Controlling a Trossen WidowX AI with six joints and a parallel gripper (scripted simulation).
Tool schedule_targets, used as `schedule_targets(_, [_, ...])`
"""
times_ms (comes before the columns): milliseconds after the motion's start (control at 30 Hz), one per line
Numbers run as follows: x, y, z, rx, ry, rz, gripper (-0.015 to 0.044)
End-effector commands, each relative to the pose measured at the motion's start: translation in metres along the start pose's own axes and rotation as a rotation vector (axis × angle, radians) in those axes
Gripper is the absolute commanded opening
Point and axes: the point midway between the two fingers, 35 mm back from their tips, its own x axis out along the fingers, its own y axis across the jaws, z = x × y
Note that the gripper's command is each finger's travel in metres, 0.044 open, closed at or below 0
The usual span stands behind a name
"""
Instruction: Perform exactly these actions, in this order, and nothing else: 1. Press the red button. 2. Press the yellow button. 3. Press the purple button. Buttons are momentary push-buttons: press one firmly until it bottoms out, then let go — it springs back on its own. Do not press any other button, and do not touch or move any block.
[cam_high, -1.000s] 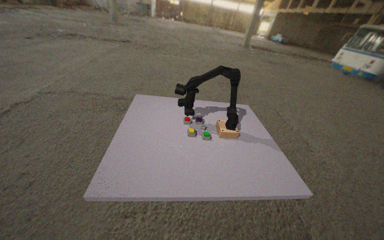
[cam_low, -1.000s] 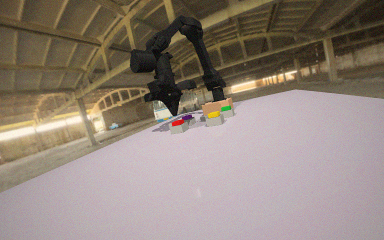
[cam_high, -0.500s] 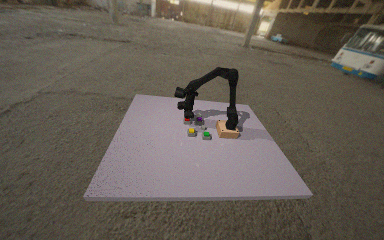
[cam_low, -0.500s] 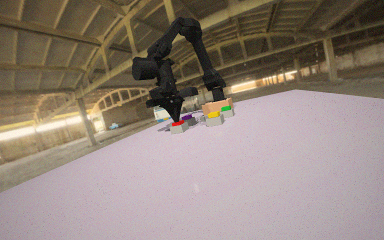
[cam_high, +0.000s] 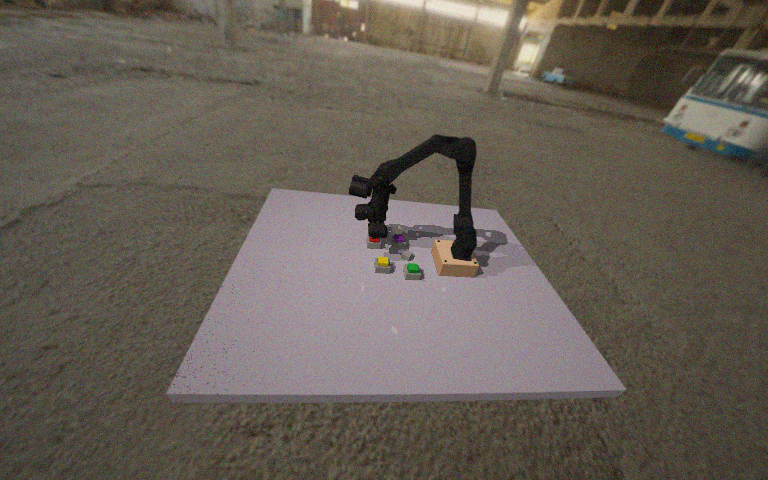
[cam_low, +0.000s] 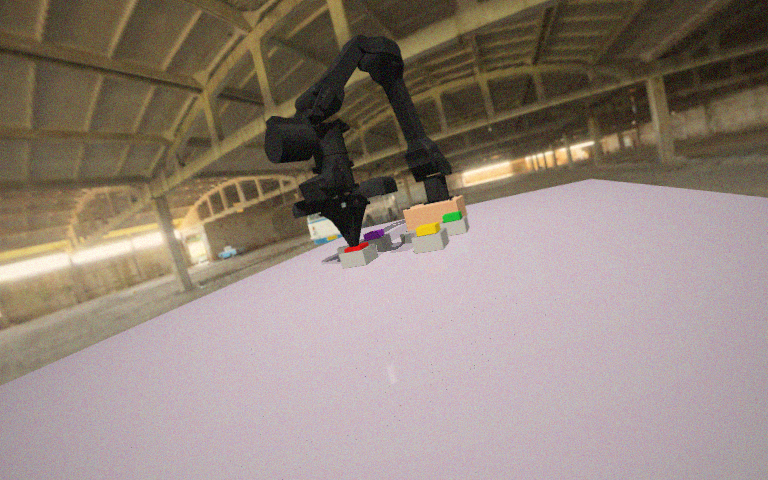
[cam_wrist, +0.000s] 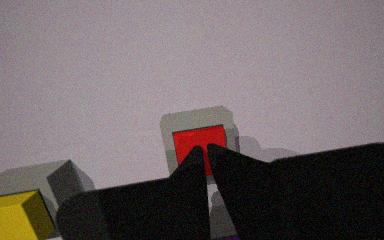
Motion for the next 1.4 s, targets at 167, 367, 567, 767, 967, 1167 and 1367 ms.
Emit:
schedule_targets(167, [-0.011,0.0,0.0,0.001,0.001,0.002,0.002])
schedule_targets(367, [-0.033,0.001,-0.002,0.003,0.006,0.006,0.002])
schedule_targets(567, [-0.085,0.0,0.0,0.003,0.006,0.006,0.002])
schedule_targets(767, [-0.095,0.001,-0.001,0.003,0.006,0.006,0.002])
schedule_targets(967, [-0.096,0.068,-0.006,0.003,0.006,0.012,0.002])
schedule_targets(1167, [-0.096,0.128,-0.025,0.003,0.007,0.018,0.002])
schedule_targets(1367, [-0.094,0.128,-0.025,0.003,0.007,0.018,0.002])
